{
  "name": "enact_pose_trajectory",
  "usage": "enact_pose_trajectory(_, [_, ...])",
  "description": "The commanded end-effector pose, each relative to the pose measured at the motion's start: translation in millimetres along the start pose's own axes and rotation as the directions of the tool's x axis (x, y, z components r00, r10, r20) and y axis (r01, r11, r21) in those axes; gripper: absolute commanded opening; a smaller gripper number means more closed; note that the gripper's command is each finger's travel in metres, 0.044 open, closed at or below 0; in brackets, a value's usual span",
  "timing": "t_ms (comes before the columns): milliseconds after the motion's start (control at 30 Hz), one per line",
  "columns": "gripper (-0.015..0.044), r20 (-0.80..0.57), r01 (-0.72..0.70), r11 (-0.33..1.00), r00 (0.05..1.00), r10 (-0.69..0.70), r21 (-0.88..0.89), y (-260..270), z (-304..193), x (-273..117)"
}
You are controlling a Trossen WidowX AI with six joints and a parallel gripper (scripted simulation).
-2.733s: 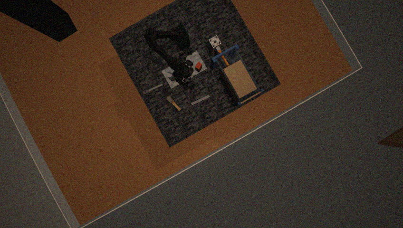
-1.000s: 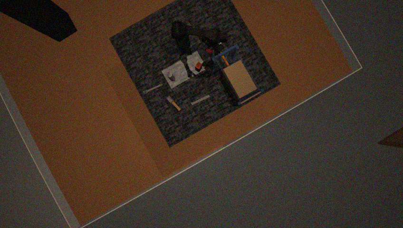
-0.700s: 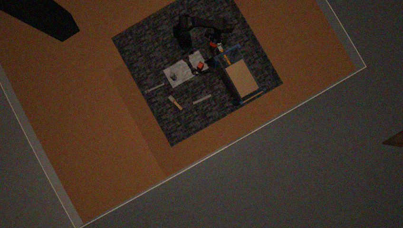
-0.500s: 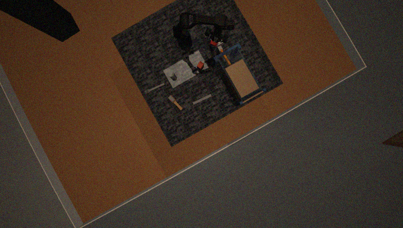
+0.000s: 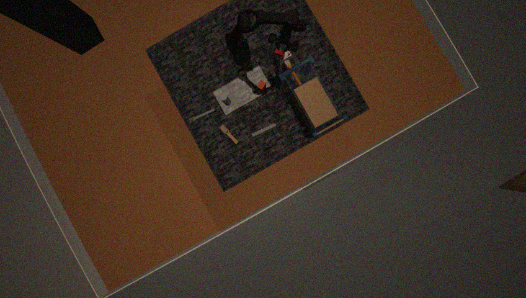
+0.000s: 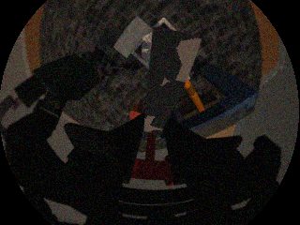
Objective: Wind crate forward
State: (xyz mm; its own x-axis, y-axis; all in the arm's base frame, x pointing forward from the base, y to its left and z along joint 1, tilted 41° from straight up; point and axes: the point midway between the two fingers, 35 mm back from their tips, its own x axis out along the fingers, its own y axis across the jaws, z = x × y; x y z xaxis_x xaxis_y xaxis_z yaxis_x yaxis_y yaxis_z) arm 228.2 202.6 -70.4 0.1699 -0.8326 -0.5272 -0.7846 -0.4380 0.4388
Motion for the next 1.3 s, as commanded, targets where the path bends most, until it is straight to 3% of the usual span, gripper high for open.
enact_pose_trajectory(0, [0.0000,-0.069,0.017,1.000,0.997,-0.017,0.008,-1,1,-6])
enact_pose_trajectory(1267, [0.0000,-0.076,0.018,1.000,0.997,-0.017,0.013,-3,16,41])
